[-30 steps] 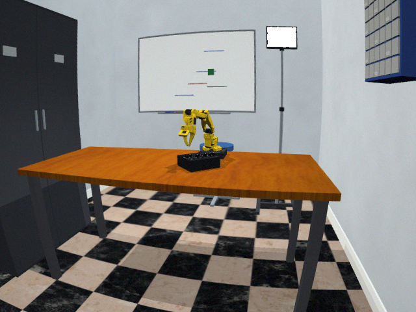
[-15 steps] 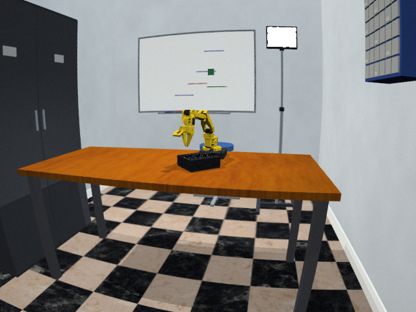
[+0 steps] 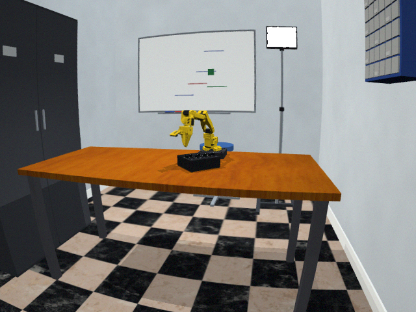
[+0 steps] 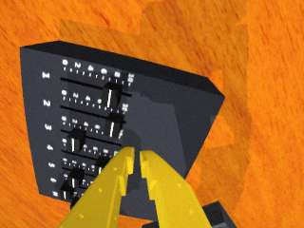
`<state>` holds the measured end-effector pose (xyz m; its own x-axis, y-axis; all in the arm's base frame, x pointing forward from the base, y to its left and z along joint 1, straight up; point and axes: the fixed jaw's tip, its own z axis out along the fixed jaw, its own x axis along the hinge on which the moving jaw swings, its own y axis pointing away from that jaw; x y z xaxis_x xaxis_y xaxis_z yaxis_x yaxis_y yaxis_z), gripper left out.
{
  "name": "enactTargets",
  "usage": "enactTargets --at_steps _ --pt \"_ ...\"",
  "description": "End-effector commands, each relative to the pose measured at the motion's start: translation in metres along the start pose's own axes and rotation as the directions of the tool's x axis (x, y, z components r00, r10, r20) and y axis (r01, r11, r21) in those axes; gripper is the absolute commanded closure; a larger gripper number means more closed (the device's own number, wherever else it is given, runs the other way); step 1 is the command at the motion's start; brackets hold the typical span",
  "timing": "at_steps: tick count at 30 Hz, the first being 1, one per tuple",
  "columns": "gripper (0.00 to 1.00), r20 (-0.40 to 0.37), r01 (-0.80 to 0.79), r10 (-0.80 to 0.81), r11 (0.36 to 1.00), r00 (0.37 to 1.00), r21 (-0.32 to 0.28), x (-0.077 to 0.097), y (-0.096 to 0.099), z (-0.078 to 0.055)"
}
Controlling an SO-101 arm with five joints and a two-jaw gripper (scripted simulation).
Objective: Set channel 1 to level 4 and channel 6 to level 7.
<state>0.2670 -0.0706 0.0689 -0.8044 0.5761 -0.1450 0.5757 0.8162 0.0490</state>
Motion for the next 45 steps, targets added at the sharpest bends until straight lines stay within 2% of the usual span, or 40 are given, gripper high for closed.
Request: enactTargets --at_steps 1,19,45 --pt "1.00 -0.017 -0.063 0.063 0.998 0.998 0.008 -0.0009 -0.0035 0.0039" --pt "1.00 -0.013 -0.176 0.176 0.984 0.984 0.009 -0.0034 -0.0048 0.0048" --pt "1.00 -0.013 -0.192 0.192 0.981 0.981 0.010 -0.0044 -0.0050 0.0063"
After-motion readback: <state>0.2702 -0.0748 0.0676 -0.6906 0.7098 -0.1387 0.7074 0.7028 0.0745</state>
